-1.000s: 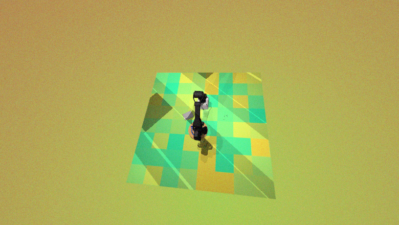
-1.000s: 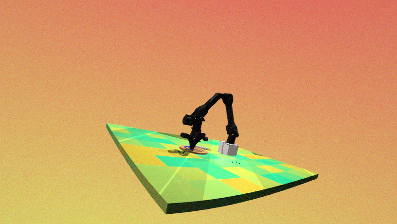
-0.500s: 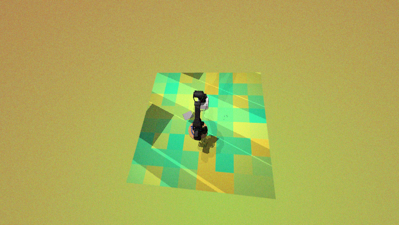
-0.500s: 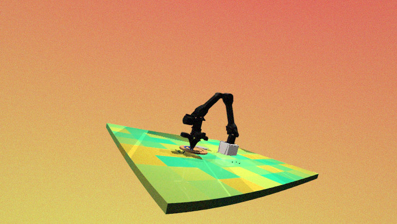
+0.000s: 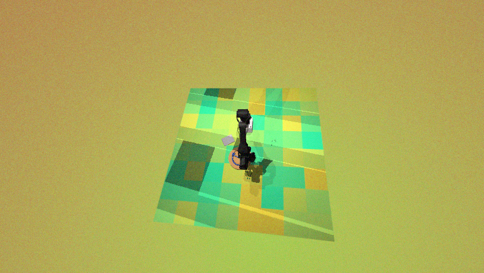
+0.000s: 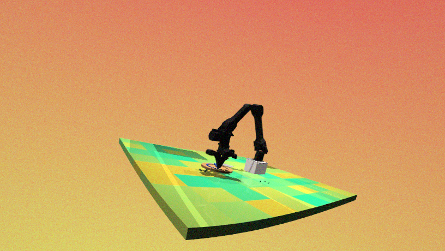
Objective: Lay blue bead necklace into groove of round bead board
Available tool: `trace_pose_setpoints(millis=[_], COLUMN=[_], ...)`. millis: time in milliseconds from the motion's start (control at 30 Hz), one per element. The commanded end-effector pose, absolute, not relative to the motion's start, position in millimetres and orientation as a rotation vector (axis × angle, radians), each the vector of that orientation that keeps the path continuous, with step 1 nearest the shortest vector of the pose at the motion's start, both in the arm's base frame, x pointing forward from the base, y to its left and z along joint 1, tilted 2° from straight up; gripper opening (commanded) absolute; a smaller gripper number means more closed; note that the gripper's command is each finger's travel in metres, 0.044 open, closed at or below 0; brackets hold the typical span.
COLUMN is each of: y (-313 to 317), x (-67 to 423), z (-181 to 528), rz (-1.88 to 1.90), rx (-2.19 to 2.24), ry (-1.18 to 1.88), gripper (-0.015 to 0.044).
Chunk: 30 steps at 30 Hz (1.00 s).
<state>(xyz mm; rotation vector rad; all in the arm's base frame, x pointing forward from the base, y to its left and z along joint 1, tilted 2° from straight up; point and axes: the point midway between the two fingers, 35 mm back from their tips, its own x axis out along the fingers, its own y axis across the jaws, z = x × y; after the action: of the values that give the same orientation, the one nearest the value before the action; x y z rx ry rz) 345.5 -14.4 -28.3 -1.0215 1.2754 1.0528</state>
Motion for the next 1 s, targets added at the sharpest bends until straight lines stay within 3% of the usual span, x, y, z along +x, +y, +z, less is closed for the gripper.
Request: trace_pose_setpoints(millis=[0,367,900,967], y=[-10.8,-10.5,-10.8,-11.1], x=[345.7,345.8,345.7,345.4], z=[-26.3,-34.3,-26.6,-28.5], rz=[1.045,1.045,1.045,1.047], rx=[-1.02,-1.02,-1.02,-1.021], ry=[1.27,1.27,1.27,1.27], gripper=[0.0,0.0,0.042,0.044])
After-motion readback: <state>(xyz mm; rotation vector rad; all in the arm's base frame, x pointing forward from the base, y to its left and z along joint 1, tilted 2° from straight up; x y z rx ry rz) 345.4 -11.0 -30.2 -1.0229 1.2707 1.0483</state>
